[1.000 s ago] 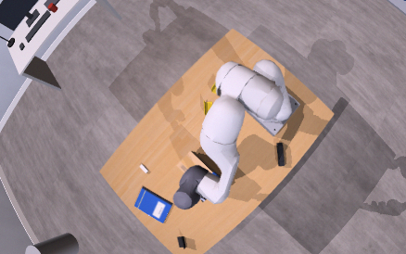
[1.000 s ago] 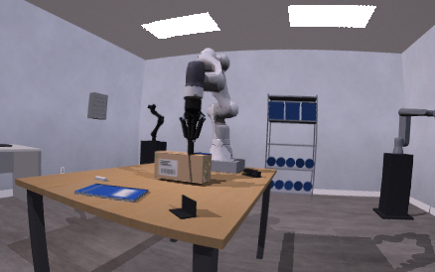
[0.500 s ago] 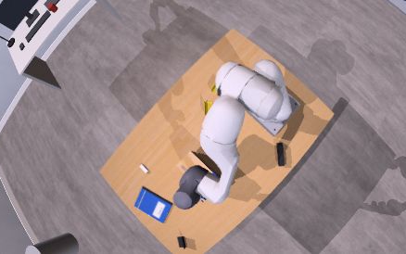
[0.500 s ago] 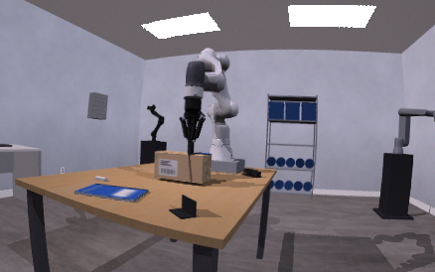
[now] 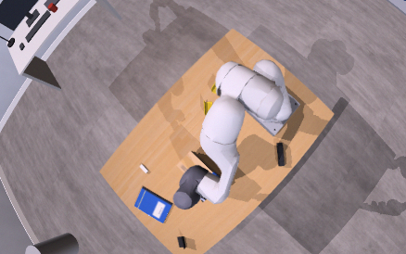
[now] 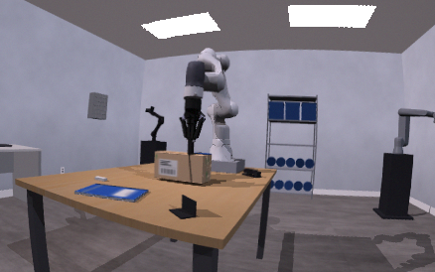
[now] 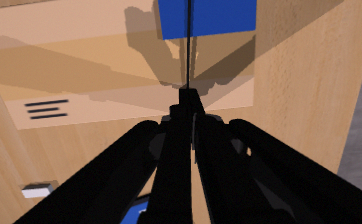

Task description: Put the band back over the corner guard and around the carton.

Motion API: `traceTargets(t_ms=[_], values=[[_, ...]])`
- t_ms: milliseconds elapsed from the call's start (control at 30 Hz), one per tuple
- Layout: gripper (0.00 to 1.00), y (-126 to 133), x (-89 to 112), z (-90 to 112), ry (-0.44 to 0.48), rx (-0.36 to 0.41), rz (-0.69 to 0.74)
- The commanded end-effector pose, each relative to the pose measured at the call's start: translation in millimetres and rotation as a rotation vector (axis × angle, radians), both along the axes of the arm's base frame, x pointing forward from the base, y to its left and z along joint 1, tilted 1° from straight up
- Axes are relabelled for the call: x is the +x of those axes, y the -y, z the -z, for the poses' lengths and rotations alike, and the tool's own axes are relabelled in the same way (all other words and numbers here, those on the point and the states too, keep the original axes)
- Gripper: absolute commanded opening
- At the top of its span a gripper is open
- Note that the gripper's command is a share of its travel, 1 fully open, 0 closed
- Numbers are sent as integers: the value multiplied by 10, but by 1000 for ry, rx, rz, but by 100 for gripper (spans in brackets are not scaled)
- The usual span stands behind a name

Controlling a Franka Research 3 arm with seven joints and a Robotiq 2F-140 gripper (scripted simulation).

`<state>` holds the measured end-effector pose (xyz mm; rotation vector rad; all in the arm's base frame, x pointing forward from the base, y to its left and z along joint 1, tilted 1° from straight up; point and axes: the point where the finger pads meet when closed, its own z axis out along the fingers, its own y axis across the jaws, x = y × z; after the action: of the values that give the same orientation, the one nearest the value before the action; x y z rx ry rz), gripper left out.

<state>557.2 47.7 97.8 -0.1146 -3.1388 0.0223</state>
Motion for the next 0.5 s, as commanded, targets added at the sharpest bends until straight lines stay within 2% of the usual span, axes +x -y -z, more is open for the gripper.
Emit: traceTargets(t_ms=[0, 467], values=[[10, -2, 6, -16, 2, -1, 3], [10, -110, 3, -14, 2, -1, 3]])
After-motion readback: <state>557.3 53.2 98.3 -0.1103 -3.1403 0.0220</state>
